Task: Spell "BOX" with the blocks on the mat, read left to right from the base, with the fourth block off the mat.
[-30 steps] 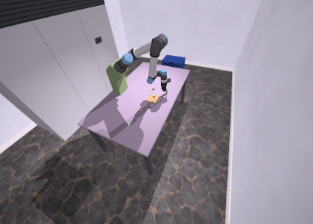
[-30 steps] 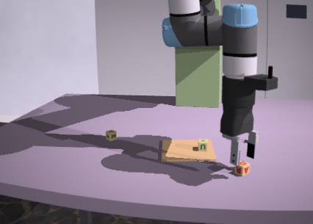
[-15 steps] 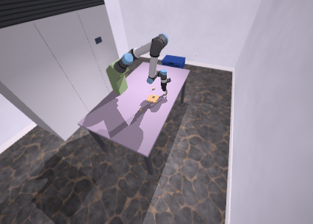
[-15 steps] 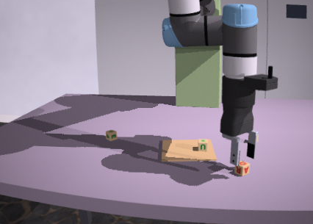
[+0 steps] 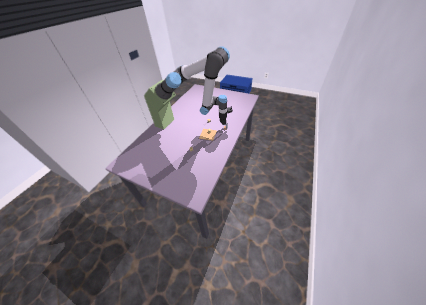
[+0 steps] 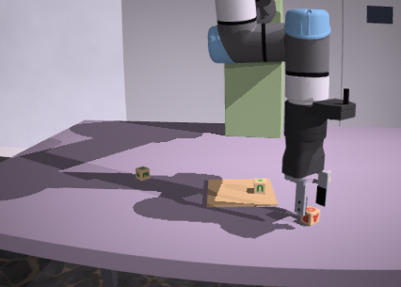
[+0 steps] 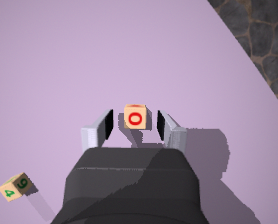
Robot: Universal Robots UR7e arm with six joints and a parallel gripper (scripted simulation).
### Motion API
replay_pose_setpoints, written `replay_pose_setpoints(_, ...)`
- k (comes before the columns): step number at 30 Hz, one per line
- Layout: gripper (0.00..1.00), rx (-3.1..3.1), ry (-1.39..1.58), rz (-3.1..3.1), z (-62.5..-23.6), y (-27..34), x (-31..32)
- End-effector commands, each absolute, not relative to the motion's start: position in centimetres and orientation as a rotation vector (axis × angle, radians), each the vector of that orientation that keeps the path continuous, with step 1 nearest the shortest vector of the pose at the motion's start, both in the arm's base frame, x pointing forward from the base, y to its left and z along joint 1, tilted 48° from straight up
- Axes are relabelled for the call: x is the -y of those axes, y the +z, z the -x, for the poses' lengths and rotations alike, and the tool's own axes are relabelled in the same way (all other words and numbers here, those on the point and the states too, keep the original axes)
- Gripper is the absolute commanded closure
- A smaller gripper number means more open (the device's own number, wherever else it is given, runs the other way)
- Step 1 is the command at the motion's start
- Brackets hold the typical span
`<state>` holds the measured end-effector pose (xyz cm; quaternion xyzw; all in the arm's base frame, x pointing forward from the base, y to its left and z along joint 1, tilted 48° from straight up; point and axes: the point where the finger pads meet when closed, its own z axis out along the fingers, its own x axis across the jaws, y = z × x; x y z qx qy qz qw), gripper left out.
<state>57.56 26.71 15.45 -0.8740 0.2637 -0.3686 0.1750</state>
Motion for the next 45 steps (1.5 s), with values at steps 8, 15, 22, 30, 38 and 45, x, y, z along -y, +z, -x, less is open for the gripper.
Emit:
replay_pose_setpoints(8, 0.00, -0.747, -1.045, 2.476, -58.8, 14.3, -26.9)
replay_pose_setpoints(15, 0.00, -0.747, -1.045, 2.476, -59.4, 13.8, -27.0)
replay_pose_setpoints(22, 0.00, -0.747, -1.045, 2.476, -59.5, 13.8, -27.0)
replay_pose_setpoints(30, 0.00, -0.747, -1.045, 2.476, -59.5, 13.8, -27.0)
replay_pose_setpoints(38, 0.00, -0.747, -1.045, 2.476, -59.5, 13.8, -27.0)
replay_pose_setpoints(45, 0.00, -0.747, -1.045, 2.476, -59.5, 13.8, -27.0)
